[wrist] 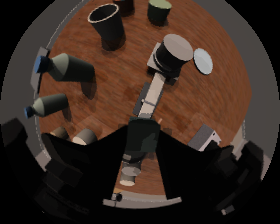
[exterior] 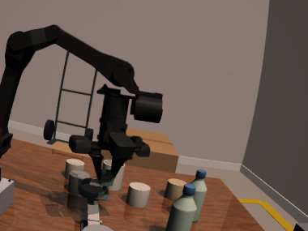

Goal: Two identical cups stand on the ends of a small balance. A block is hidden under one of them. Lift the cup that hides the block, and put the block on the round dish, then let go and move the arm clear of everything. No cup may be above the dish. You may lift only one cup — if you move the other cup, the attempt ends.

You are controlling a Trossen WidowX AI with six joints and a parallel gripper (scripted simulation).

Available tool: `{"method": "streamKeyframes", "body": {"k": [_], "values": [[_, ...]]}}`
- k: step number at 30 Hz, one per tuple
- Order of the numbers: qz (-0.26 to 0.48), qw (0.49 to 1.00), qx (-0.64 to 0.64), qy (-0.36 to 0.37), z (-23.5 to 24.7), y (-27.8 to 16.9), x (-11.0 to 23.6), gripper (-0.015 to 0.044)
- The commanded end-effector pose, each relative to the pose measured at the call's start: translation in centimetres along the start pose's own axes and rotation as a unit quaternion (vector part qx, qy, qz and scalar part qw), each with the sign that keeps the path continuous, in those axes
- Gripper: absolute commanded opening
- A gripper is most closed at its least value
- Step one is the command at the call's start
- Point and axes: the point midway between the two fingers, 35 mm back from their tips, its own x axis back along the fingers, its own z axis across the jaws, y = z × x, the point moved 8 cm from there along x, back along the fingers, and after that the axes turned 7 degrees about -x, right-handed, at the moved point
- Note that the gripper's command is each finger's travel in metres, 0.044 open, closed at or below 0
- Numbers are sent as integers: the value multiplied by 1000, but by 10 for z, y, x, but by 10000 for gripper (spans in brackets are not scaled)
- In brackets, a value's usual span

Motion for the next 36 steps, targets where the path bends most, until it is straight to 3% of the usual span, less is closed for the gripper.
{"method": "streamKeyframes", "body": {"k": [1,19,36], "values": [[-1,1000,0,0,-5,23,-6,0],[-11,1000,-6,-10,-63,136,-36,0],[-12,1000,-6,-17,-152,211,-63,0]]}}
